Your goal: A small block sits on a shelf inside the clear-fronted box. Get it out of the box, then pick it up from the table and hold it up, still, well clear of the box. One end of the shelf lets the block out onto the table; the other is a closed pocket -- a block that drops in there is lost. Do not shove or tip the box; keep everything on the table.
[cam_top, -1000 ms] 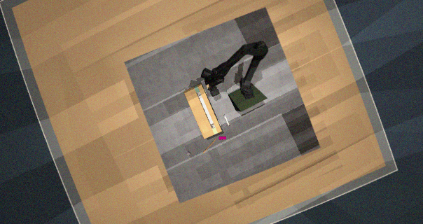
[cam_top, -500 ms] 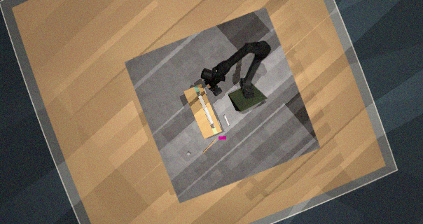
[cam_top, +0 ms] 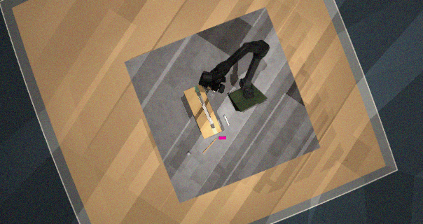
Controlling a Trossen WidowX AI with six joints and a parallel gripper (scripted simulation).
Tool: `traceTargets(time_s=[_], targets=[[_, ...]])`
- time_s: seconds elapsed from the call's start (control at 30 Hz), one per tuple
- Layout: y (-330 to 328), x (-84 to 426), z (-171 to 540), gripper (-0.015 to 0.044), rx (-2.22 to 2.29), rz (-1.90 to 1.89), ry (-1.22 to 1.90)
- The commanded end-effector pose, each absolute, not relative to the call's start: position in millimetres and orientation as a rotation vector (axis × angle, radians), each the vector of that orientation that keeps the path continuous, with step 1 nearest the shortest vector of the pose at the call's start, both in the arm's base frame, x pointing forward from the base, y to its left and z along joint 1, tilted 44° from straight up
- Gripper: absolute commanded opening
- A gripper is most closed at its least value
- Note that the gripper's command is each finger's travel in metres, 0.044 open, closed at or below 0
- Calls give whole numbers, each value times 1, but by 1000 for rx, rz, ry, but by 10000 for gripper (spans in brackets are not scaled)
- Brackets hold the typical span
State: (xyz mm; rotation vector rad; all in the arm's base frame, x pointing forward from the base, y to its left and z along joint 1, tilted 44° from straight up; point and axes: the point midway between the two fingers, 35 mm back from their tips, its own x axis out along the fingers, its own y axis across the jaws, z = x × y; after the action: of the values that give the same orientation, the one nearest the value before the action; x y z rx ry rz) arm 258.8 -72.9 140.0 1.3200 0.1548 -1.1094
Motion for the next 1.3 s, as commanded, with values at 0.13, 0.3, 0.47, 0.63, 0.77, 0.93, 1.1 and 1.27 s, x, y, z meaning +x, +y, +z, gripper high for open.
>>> traceTargets(time_s=[0.13,0.3,0.47,0.63,0.77,0.93,1.1,1.27], targets=[[-64,258,143,0,1015,-1041,320],[-60,255,142,0,819,-996,424],[-55,253,141,0,623,-943,522],[-52,250,141,0,426,-884,614],[-48,248,140,0,267,-832,685],[-45,245,140,0,69,-761,767],[-41,242,141,0,-131,-685,844],[-38,240,141,0,-330,-602,915]])
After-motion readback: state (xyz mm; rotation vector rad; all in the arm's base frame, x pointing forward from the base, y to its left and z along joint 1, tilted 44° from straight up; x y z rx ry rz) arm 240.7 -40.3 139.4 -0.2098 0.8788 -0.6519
